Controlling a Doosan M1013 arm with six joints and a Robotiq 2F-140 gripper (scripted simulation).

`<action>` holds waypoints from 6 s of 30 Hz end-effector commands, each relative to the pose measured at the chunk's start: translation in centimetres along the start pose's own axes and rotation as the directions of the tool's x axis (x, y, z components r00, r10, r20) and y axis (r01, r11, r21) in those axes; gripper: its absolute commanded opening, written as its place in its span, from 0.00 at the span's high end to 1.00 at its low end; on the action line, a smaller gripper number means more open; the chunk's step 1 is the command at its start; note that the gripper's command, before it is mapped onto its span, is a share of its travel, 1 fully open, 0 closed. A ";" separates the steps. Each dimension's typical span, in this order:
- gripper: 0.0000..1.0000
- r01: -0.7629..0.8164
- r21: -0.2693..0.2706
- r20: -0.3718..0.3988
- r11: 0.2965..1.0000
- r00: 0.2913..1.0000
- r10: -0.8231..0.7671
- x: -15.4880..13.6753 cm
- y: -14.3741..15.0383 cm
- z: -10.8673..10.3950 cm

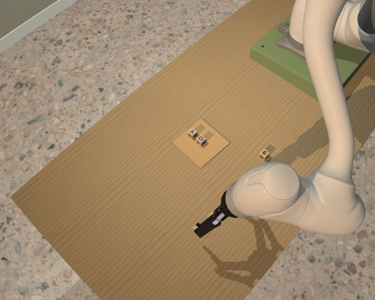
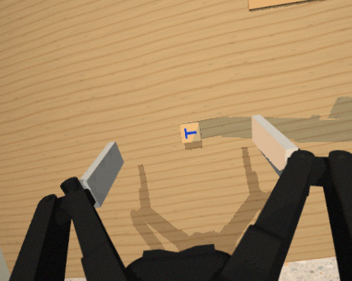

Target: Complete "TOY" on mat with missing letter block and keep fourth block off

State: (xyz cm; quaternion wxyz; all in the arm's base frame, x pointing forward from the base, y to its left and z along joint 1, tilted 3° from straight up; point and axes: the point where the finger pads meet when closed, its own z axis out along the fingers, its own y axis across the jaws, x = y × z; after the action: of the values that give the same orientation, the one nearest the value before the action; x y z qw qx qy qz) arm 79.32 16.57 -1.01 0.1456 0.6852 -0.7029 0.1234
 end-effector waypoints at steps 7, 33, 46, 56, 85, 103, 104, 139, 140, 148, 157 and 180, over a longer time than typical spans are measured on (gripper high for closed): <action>0.00 0.008 -0.009 -0.002 1.000 1.000 -0.008 -0.3 1.4 0.3; 0.00 0.008 -0.009 -0.002 1.000 1.000 -0.008 1.4 28.7 0.6; 0.00 0.008 -0.009 -0.002 1.000 1.000 -0.008 1.4 28.7 0.6; 0.00 0.008 -0.009 -0.002 1.000 1.000 -0.008 1.4 28.7 0.6; 0.00 0.008 -0.009 -0.002 1.000 1.000 -0.008 1.4 28.7 0.6; 0.00 0.008 -0.009 -0.002 1.000 1.000 -0.008 1.4 28.7 0.6; 0.00 0.008 -0.009 -0.002 1.000 1.000 -0.008 1.4 28.7 0.6; 0.00 0.025 -0.011 0.002 1.000 1.000 -0.025 1.7 28.4 0.4; 0.00 0.033 -0.012 0.003 0.999 0.999 -0.033 1.8 28.3 0.3; 0.00 0.173 -0.020 0.036 0.985 0.984 -0.172 3.6 26.2 -1.8; 0.00 0.378 -0.007 0.091 0.926 0.922 -0.376 6.8 23.3 -4.9; 0.00 0.845 0.200 0.153 0.497 0.474 -0.867 18.1 16.9 -15.3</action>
State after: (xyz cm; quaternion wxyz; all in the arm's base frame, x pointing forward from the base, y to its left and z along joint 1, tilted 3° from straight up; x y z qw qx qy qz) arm 61.45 7.16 17.81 0.0903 0.9441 -0.3170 -0.0066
